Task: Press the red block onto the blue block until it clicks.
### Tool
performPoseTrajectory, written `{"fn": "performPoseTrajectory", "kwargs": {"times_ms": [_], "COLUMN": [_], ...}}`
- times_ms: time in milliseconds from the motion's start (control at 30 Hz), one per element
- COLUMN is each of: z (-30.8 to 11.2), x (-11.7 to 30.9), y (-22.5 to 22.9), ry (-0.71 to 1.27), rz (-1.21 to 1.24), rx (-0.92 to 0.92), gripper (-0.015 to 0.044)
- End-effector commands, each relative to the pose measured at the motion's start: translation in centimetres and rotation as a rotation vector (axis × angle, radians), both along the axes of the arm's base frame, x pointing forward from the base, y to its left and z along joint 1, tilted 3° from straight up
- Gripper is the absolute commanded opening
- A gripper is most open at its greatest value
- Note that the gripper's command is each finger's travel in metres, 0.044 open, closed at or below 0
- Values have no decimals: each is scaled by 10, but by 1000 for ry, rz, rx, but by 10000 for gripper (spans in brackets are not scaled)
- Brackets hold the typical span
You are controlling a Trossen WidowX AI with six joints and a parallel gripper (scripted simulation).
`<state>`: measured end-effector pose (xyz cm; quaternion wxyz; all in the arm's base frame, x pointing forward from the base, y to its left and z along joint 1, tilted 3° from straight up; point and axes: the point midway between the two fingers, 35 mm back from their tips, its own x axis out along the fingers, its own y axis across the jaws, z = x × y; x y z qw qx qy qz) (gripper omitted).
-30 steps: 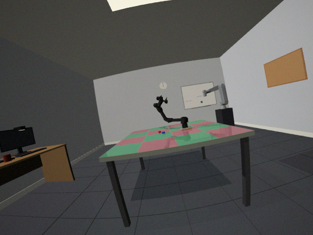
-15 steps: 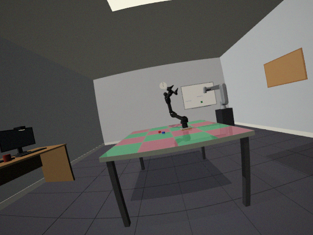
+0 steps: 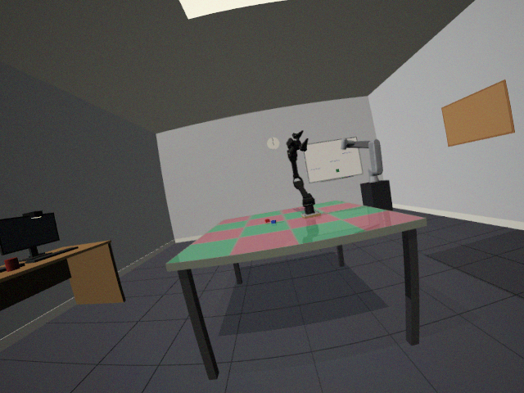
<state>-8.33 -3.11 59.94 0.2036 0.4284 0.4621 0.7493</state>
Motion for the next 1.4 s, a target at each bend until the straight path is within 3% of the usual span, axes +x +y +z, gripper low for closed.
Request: {"fn": "performPoseTrajectory", "kwargs": {"times_ms": [0, 167, 367, 633, 800, 1067, 1367], "z": [-4, -19, -53, -86, -125, -209, -315], "x": [6, 30, 91, 147, 210, 322, 413], "y": [48, 120, 197, 233, 252, 237, 156], "ry": [-49, -158, -318, -449, -566, -739, -821], "rz": [-154, -406, -707, -900, -1037, -1159, -1074], "rx": [-56, -152, -323, -463, -649, -1040, -1499], "gripper": [440, 440, 440, 440, 440, 440, 440]}}
